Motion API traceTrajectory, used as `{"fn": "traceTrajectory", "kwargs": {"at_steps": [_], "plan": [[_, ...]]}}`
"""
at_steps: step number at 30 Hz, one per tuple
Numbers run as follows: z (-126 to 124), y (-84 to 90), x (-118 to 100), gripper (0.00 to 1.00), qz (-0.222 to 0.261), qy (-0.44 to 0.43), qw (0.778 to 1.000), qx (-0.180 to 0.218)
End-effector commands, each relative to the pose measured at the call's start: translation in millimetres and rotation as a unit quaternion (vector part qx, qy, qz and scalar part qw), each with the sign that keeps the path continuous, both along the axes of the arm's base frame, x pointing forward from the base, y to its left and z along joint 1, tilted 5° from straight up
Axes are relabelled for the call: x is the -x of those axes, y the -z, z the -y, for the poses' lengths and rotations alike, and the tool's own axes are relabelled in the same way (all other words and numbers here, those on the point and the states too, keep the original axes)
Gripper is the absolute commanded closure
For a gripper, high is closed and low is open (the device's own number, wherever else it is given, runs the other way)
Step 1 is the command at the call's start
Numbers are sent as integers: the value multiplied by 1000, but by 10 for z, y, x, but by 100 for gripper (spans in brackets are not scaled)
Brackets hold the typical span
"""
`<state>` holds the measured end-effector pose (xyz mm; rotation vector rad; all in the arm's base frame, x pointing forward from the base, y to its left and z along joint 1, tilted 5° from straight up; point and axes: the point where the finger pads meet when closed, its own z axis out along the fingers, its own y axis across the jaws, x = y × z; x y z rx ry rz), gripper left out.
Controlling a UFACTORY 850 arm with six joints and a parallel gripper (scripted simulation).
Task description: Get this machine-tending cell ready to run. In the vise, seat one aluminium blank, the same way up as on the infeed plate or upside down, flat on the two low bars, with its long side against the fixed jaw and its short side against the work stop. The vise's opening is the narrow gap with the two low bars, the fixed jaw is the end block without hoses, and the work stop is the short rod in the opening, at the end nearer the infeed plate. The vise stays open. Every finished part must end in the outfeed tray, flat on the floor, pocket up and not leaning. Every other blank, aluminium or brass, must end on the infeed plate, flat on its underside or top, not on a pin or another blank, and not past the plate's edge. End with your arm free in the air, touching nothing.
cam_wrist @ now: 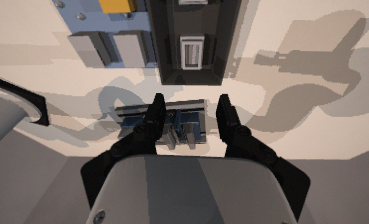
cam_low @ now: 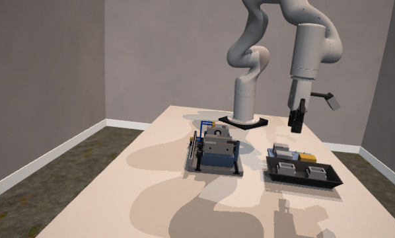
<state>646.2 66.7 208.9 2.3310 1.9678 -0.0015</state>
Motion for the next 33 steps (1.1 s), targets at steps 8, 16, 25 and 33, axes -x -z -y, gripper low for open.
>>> {"fn": "traceTrajectory", "kwargs": {"at_steps": [8, 16, 25, 33], "plan": [[-5, -64, -5, 100, 1, 0, 1000, 0], [-5, -64, -5, 100, 1, 0, 1000, 0], [-5, -64, -5, 100, 1, 0, 1000, 0], [-5, -64, -5, 100, 1, 0, 1000, 0]]}}
